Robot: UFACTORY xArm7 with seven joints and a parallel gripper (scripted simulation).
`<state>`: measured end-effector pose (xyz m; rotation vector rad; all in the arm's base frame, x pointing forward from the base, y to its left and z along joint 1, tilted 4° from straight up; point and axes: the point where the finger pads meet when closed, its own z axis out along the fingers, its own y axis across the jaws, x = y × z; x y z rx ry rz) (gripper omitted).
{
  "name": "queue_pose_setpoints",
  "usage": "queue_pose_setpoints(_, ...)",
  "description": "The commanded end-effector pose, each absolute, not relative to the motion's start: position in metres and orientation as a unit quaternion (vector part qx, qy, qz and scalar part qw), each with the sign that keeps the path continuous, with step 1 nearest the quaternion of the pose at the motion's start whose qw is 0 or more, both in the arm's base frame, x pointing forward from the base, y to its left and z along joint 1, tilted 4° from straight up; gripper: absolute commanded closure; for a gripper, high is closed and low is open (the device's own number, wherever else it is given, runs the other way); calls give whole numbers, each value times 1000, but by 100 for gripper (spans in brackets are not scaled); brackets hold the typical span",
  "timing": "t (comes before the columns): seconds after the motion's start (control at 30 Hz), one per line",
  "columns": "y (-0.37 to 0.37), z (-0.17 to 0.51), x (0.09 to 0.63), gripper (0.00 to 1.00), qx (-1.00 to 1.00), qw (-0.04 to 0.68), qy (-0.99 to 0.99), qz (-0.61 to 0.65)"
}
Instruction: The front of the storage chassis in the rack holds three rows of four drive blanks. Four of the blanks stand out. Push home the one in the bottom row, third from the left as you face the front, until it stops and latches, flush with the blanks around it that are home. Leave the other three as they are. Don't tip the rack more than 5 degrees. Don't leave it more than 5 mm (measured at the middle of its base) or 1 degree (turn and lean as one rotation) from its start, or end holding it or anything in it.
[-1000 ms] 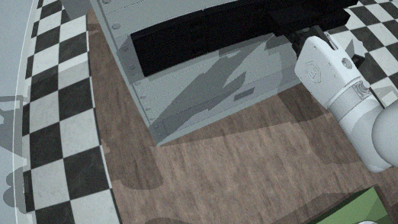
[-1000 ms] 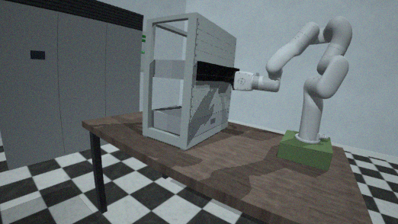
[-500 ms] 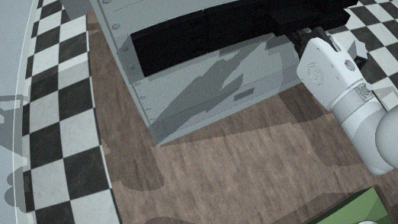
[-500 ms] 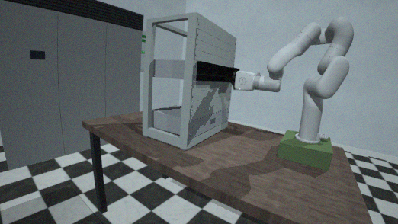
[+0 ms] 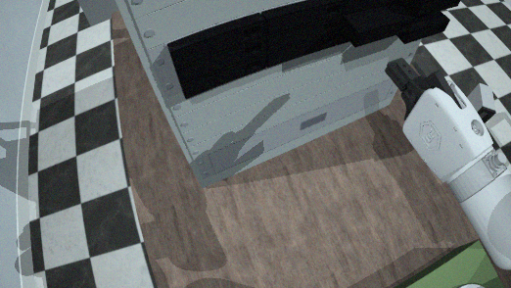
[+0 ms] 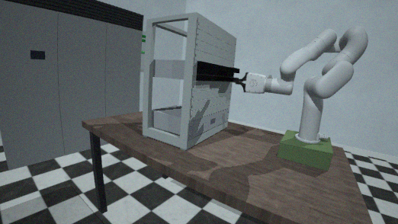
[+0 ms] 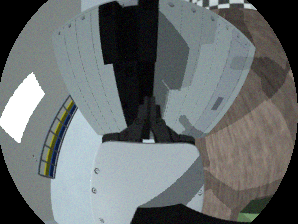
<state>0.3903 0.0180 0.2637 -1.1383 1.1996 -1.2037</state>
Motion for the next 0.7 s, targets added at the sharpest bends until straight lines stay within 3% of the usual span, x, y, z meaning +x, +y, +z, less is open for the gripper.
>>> queue_pose_setpoints(0.0,16,267,366,100,-475,520,502,-502)
queue_pose_setpoints(0.67,16,267,348,100,-475,520,502,-502)
